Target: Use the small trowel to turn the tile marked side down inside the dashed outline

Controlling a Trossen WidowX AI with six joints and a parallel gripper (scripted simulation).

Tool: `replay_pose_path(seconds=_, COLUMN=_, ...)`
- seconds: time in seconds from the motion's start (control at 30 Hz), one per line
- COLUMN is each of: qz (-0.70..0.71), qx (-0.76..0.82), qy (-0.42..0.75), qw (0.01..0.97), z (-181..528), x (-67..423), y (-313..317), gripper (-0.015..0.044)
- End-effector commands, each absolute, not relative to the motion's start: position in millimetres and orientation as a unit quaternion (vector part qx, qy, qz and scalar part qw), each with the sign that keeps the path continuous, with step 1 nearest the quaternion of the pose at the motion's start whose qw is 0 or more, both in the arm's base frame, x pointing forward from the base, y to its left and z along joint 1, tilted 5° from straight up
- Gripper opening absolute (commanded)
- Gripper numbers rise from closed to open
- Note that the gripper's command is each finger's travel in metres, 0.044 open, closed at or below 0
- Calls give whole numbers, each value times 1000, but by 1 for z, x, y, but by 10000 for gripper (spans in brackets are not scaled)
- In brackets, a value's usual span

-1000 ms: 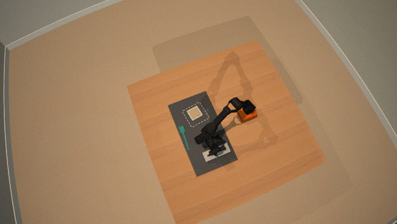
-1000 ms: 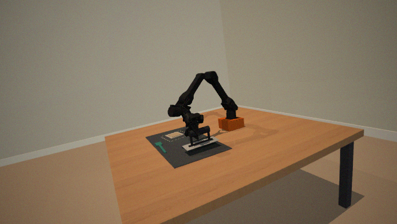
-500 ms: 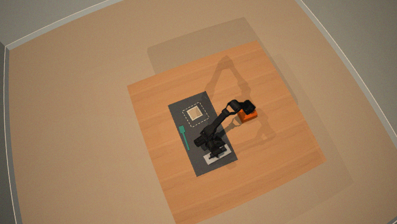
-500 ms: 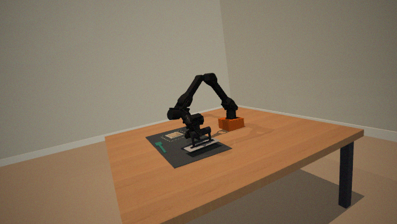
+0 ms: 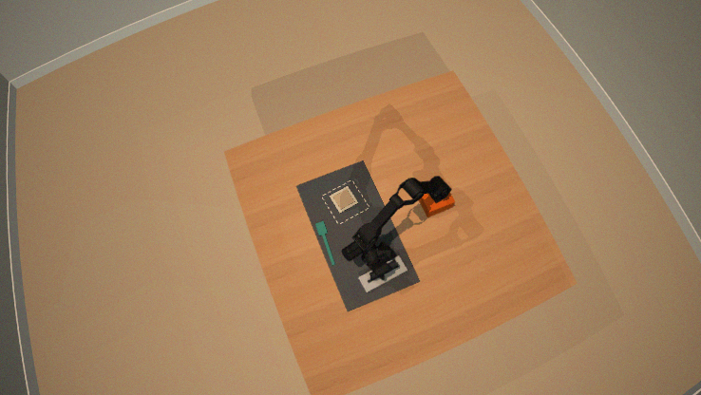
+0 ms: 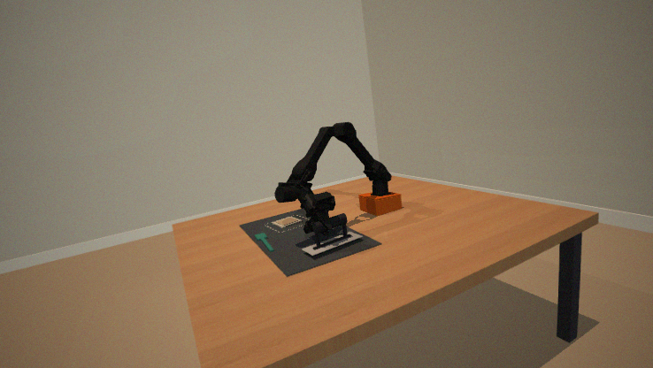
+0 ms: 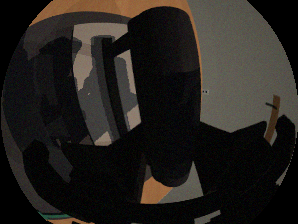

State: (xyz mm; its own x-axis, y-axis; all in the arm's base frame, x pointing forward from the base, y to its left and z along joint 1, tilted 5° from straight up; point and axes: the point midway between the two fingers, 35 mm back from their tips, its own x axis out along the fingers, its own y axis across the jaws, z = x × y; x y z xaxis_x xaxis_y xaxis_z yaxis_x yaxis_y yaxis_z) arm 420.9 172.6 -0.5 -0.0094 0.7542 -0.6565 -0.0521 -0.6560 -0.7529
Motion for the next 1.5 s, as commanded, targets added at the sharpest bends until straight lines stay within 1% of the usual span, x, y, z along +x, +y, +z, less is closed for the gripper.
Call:
replay_pose_path(seconds=0.0, qz=654, qx=-630, qy=-282, qw=309, z=-8, x=420, y=174, gripper=0)
replay_pose_path(seconds=0.2, qz=654, qx=-631, qy=-282, qw=309, z=-15, x=420, y=174, gripper=0)
replay_pose_path(seconds=0.57, qz=654, qx=-631, qy=-282, qw=309, z=-15, x=420, y=174, gripper=289)
replay_pose_path(seconds=0.6, qz=654, qx=-631, qy=-282, qw=309, z=-15, x=420, y=174, gripper=300)
replay_pose_path(seconds=0.93, qz=654, qx=-631, qy=-282, qw=309, z=-12, x=420, y=170, gripper=300)
replay_pose_path(seconds=1.2, qz=655, qx=-632, qy=-278, qw=308, z=21, x=421, y=130, gripper=300)
replay_pose_path(seconds=1.37, qz=655, qx=-632, qy=-278, qw=308, z=27, x=420, y=127, gripper=300)
replay_pose_path(seconds=1.47, qz=655, qx=-632, qy=-276, qw=309, z=60, x=405, y=121, gripper=300)
